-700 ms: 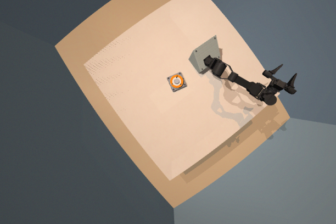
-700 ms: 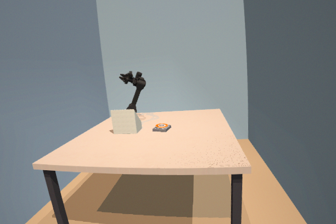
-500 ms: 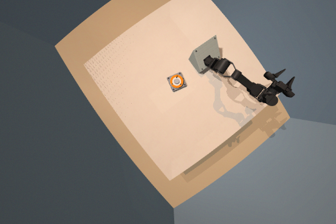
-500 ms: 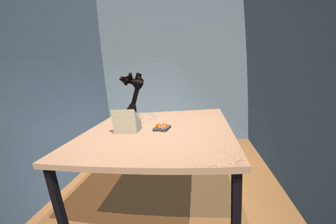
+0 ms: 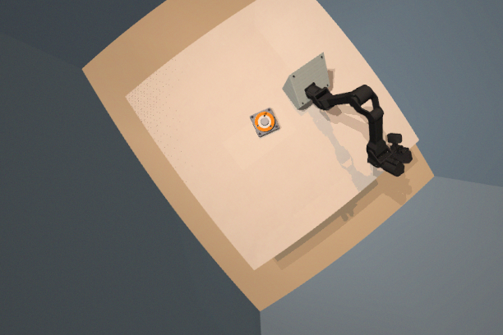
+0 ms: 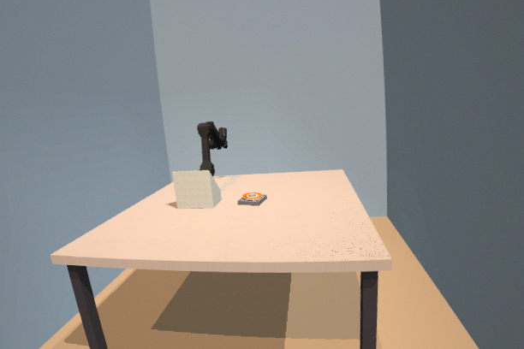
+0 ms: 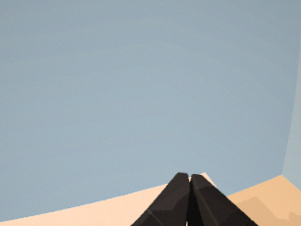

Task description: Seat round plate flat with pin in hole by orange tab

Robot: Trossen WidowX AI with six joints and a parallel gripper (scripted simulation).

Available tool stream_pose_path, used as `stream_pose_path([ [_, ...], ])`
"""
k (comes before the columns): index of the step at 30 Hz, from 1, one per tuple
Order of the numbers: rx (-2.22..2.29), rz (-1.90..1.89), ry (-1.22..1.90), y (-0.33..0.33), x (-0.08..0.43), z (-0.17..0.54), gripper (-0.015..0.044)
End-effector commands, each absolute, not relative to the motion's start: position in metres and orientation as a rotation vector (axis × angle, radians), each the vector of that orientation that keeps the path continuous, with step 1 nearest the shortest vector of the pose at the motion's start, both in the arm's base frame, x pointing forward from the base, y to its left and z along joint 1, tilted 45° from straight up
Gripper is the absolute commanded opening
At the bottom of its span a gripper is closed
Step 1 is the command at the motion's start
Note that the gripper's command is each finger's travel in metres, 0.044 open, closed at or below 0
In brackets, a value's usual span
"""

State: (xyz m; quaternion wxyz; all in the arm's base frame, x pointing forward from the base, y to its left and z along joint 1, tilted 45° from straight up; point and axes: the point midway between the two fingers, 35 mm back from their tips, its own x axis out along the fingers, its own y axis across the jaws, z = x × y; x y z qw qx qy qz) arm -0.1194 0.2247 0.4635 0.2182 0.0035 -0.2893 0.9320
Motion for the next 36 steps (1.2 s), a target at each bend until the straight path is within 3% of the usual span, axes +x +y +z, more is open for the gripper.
stream_pose_path([
  [1, -0.081, 2.397, -0.658, 0.271, -0.073, 0.443, 0.0],
  [6, -0.118, 2.219, -0.428, 0.302, -0.015, 0.423, 0.0],
  [16, -0.206, 1.763, 0.002, 0.321, 0.159, 0.346, 0.0],
  [27, -0.168, 1.265, 0.418, 0.228, 0.319, 0.243, 0.0],
  [36, -0.038, 0.985, 0.782, 0.122, 0.366, 0.143, 0.0],
])
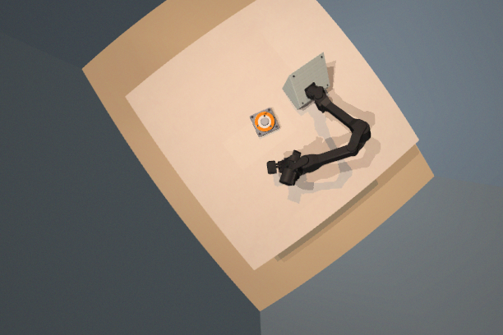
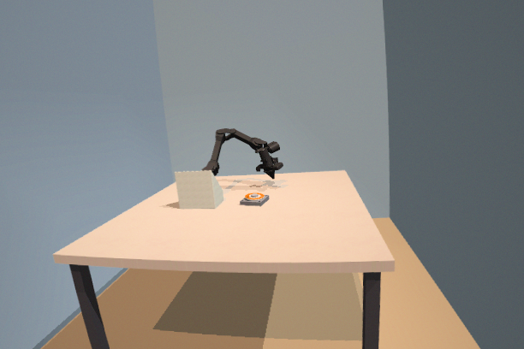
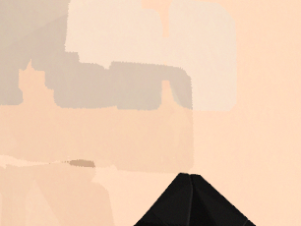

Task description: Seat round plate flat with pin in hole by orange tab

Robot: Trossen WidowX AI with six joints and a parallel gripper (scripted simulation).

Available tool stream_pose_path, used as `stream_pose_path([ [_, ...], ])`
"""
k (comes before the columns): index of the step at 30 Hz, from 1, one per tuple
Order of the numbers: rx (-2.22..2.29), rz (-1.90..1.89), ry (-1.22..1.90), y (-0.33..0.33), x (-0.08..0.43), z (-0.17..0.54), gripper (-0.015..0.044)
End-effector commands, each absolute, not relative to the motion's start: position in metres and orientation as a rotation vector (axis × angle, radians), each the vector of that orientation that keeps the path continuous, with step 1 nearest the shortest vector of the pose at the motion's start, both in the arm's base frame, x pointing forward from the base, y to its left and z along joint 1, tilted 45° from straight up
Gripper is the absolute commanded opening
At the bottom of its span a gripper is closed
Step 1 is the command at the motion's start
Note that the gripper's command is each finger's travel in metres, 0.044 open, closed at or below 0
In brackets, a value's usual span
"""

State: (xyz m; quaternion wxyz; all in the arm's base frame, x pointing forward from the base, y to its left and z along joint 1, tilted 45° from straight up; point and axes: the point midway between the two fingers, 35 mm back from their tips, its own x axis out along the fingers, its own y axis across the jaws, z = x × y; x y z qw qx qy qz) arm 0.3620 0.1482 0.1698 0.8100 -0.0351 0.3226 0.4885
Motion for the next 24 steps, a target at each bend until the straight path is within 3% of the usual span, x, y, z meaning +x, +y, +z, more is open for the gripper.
stream_pose_path([
  [1, -0.022, 0.963, 0.811, 0.113, 0.367, 0.135, 0.0],
  [9, 0.217, 0.733, 1.142, 0.005, 0.345, 0.047, 0.0],
  [15, 0.542, 0.584, 1.391, -0.068, 0.282, -0.012, 0.0],
  [24, 0.635, 0.56, 1.438, -0.077, 0.269, -0.03, 0.0],
])
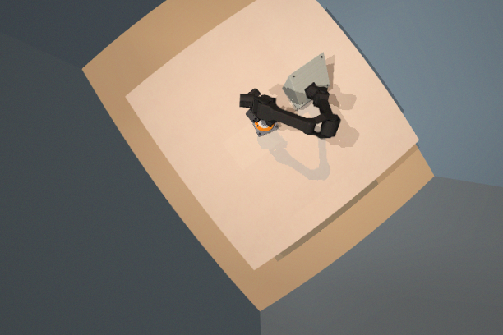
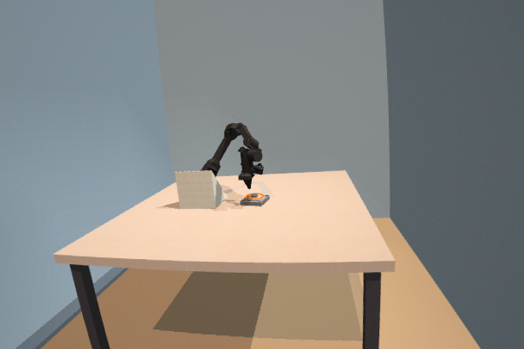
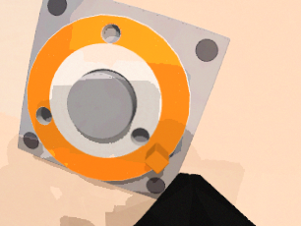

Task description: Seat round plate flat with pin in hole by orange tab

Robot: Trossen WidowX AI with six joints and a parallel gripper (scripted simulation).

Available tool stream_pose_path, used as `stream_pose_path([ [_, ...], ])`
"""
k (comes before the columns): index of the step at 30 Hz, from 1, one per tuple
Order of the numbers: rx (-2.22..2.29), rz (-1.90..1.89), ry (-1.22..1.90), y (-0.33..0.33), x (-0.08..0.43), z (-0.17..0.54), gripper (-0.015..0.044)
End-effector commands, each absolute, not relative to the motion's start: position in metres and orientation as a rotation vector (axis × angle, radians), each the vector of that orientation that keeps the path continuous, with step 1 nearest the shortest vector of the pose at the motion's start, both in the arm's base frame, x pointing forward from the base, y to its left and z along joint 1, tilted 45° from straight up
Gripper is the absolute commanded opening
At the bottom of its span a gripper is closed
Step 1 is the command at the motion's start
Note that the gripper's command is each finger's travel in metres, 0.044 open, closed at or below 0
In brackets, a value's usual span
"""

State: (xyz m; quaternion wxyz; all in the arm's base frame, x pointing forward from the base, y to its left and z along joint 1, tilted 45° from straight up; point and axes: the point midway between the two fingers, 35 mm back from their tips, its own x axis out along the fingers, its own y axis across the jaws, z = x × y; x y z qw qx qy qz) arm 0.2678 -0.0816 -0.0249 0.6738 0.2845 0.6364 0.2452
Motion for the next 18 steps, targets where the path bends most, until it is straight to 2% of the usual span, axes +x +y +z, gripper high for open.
stream_pose_path([
  [1, 0.635, 0.56, 1.438, -0.073, 0.27, -0.034, 0.0],
  [7, 0.637, 0.562, 1.437, -0.049, 0.271, -0.057, 0.0],
  [18, 0.637, 0.562, 1.438, -0.046, 0.265, -0.056, 0.0],
])
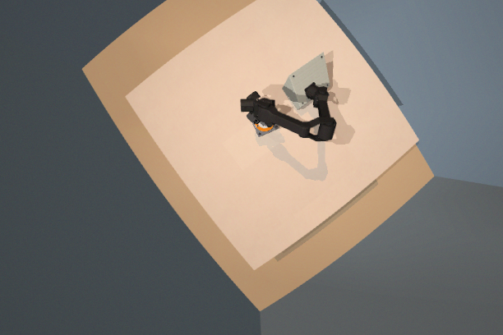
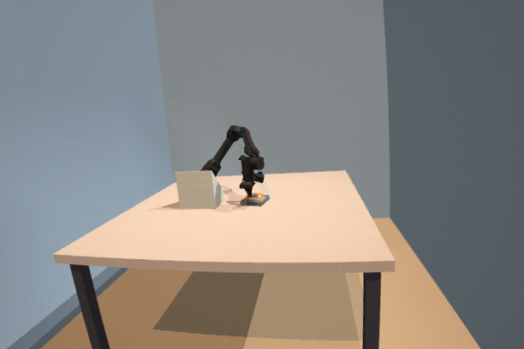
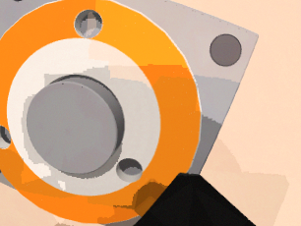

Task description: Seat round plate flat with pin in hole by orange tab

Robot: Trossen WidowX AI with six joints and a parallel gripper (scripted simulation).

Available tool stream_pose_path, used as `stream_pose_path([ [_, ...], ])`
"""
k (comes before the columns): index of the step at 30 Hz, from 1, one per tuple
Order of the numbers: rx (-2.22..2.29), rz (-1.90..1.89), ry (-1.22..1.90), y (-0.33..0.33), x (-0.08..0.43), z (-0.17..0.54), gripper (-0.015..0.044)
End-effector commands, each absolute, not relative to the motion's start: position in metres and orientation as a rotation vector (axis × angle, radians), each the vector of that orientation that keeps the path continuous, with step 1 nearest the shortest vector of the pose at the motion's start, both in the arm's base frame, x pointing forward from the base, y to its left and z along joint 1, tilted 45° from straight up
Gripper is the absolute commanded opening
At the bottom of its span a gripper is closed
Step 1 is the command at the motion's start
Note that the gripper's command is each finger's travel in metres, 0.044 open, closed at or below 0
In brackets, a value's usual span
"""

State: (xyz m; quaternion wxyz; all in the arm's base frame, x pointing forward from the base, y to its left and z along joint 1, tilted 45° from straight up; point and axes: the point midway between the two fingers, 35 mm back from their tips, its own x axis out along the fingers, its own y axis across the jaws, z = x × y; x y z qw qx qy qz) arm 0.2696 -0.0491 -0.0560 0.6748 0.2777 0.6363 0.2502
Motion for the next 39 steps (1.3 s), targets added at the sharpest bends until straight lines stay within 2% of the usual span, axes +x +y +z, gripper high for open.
stream_pose_path([
  [1, 0.637, 0.562, 1.438, -0.046, 0.263, -0.056, 0.0],
  [39, 0.639, 0.563, 1.439, -0.025, 0.236, -0.037, 0.0],
])
